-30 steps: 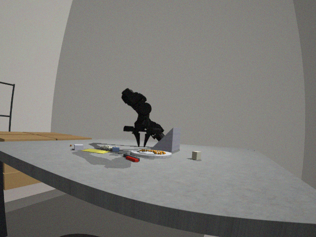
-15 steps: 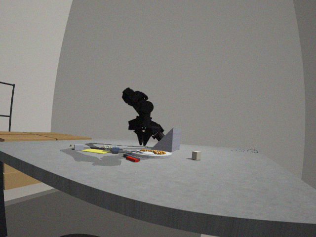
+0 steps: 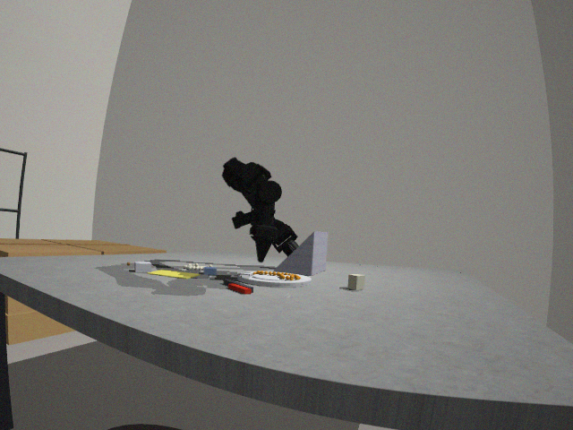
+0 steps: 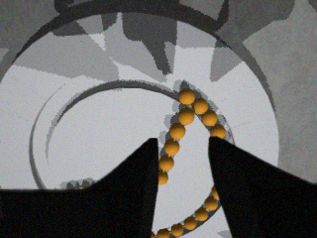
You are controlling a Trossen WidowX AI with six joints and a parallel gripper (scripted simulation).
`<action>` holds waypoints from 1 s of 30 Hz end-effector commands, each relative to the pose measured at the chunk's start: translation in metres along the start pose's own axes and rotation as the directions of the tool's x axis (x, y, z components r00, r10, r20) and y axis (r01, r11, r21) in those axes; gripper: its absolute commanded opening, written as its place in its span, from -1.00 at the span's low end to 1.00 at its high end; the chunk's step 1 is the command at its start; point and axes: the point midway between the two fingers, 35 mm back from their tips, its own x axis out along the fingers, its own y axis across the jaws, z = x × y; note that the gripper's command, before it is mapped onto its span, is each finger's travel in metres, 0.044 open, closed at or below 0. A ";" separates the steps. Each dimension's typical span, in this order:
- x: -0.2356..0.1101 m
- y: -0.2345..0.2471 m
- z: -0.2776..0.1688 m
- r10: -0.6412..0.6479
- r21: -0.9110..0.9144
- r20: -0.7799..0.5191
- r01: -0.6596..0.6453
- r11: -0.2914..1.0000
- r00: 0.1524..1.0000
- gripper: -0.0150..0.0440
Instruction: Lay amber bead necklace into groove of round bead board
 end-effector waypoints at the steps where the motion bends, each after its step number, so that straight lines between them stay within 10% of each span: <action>1: -0.006 0.001 -0.006 -0.001 0.401 -0.016 0.007 0.916 1.000 -0.08; 30: 0.009 0.003 -0.006 0.005 0.402 -0.014 0.001 0.916 1.000 -0.08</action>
